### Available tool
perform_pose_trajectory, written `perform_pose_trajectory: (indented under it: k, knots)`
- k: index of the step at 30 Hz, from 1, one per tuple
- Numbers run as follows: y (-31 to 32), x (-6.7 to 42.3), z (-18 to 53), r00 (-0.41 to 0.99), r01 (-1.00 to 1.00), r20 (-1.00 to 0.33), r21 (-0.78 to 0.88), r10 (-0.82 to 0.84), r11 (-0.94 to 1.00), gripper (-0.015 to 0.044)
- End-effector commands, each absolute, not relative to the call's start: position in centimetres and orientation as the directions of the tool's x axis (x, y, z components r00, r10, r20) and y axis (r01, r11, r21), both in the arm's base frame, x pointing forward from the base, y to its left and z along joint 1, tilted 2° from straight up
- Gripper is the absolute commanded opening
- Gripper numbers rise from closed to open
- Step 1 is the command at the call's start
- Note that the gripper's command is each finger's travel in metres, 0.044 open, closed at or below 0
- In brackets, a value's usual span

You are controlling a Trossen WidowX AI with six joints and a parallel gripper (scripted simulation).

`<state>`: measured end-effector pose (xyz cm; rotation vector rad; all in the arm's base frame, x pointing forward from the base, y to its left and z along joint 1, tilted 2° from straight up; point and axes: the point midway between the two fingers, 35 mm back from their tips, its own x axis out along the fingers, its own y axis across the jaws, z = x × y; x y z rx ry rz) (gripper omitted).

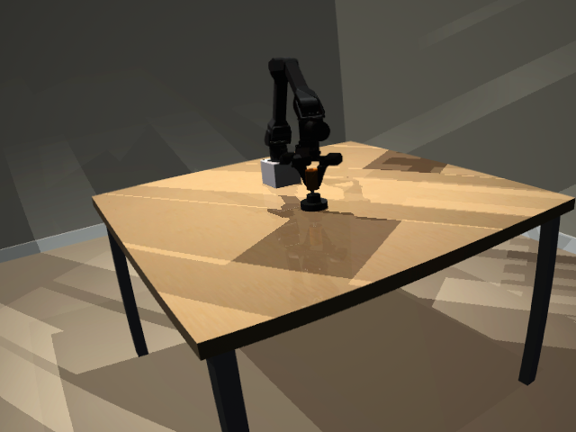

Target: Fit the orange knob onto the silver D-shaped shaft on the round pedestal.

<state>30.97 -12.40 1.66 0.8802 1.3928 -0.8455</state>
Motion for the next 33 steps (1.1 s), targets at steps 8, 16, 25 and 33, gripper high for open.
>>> perform_pose_trajectory:
  k: [8, 16, 25, 33]
  knots:
    - [-12.5, 31.04, 1.94, 0.011, 0.897, -1.0, 0.016, 0.014, 0.442, 0.0]
    - [-12.55, 31.15, 2.12, 0.012, 0.945, -1.0, 0.015, 0.014, 0.327, 0.0]
    - [-12.51, 31.06, 1.79, 0.011, 0.969, -1.0, 0.014, 0.014, 0.246, 0.0]
    - [-12.47, 30.97, 1.63, 0.011, 0.969, -1.0, 0.014, 0.014, 0.246, 0.0]
